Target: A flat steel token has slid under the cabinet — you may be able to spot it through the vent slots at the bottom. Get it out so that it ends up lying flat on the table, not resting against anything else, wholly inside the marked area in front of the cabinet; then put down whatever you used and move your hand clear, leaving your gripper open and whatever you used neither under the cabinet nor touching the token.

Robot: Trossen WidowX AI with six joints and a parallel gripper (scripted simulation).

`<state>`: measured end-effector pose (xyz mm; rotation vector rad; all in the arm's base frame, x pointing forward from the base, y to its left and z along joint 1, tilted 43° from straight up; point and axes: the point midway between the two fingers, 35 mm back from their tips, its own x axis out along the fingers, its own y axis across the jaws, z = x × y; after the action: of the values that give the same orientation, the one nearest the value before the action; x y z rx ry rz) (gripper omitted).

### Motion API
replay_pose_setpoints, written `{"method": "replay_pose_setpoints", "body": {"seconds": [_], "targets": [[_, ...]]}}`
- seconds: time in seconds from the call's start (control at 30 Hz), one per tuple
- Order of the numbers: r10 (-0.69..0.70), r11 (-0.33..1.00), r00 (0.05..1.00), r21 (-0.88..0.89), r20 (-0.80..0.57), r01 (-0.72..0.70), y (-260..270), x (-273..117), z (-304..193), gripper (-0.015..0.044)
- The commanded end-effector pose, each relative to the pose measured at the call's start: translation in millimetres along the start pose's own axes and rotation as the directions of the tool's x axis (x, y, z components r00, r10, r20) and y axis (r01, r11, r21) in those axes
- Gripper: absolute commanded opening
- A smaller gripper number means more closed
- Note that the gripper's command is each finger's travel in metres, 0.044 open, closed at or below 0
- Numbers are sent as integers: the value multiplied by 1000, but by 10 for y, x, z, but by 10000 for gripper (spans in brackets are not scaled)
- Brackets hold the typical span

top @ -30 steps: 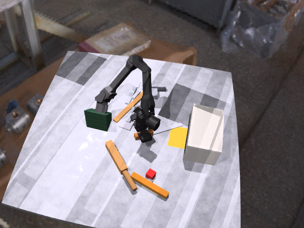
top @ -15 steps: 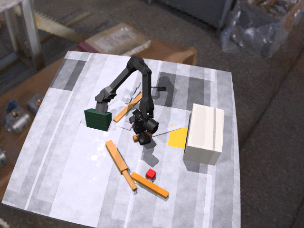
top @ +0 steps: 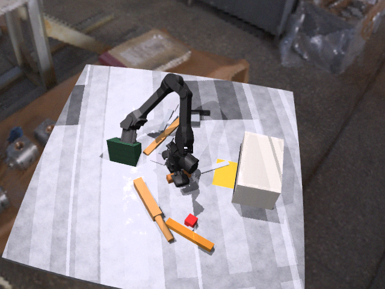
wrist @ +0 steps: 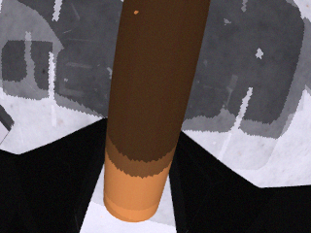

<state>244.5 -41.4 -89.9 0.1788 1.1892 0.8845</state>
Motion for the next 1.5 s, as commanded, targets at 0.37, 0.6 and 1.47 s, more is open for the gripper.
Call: {"method": "replay_pose_setpoints", "body": {"seconds": [0.37, 0.6, 1.47], "targets": [[-9, 1000, 1000, -3, 0, 9, -160, -23, -121, 0], [-9, 1000, 1000, -3, -1, 9, -219, -24, -177, 0], [-12, 1000, 1000, -3, -2, 12, -450, -31, -382, 0]]}}
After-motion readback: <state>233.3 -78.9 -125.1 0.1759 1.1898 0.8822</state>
